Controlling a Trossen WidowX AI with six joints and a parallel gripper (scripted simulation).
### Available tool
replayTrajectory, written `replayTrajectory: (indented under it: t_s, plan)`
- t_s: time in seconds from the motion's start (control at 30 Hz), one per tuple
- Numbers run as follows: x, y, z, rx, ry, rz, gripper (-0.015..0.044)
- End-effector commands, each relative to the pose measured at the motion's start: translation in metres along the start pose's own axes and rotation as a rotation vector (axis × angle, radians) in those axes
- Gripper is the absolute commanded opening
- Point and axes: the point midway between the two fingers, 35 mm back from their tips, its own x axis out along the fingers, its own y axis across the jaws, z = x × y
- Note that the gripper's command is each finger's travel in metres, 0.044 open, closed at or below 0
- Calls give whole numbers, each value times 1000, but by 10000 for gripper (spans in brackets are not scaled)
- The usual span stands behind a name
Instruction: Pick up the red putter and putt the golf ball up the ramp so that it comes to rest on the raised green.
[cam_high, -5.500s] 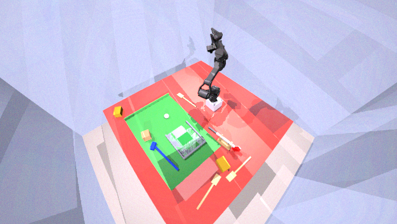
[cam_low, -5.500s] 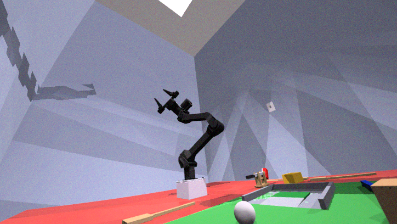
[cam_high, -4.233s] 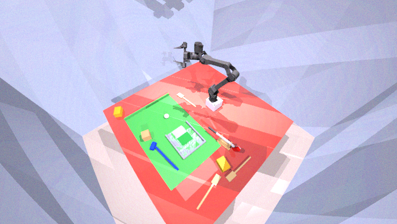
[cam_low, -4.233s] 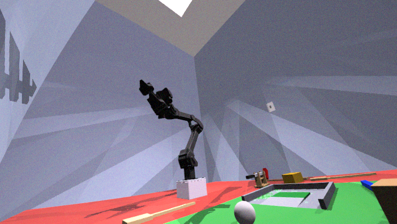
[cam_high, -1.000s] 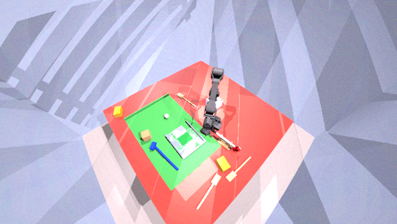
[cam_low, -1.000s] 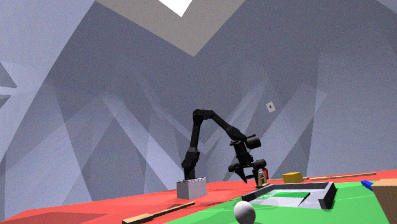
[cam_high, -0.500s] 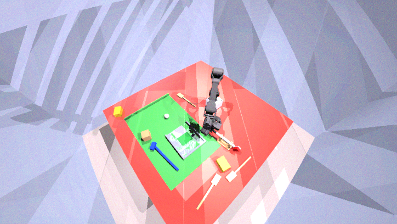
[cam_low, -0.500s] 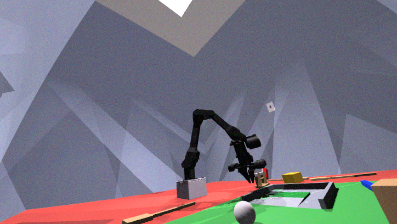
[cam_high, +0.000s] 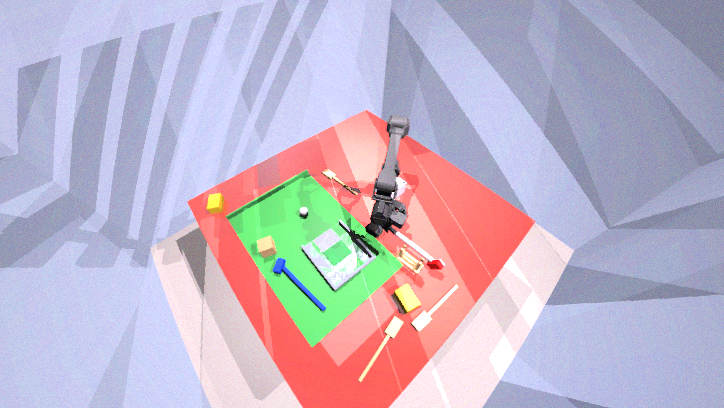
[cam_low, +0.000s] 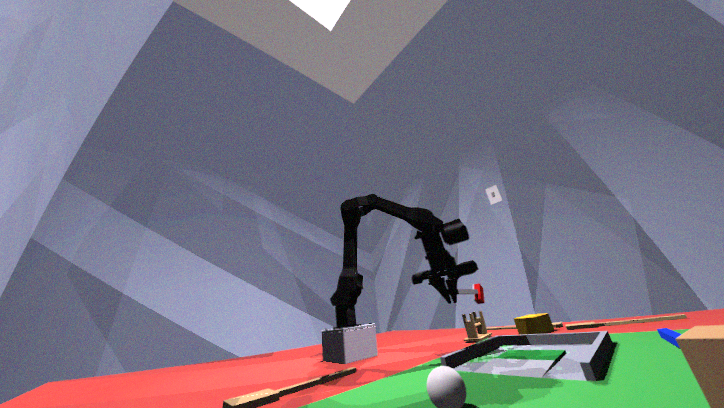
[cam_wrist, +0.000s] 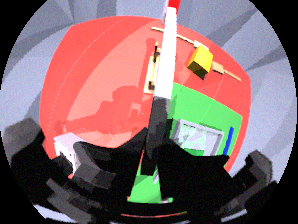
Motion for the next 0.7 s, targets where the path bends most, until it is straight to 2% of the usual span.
replayTrajectory:
  t_s: [0.0,0.13,0.67]
  plan:
    - [-20,2,6,-8,-14,-6,0]
    - [-12,-2,0,13,-2,-9,0]
    - [-38,-40,-78,362,34,-84,0]
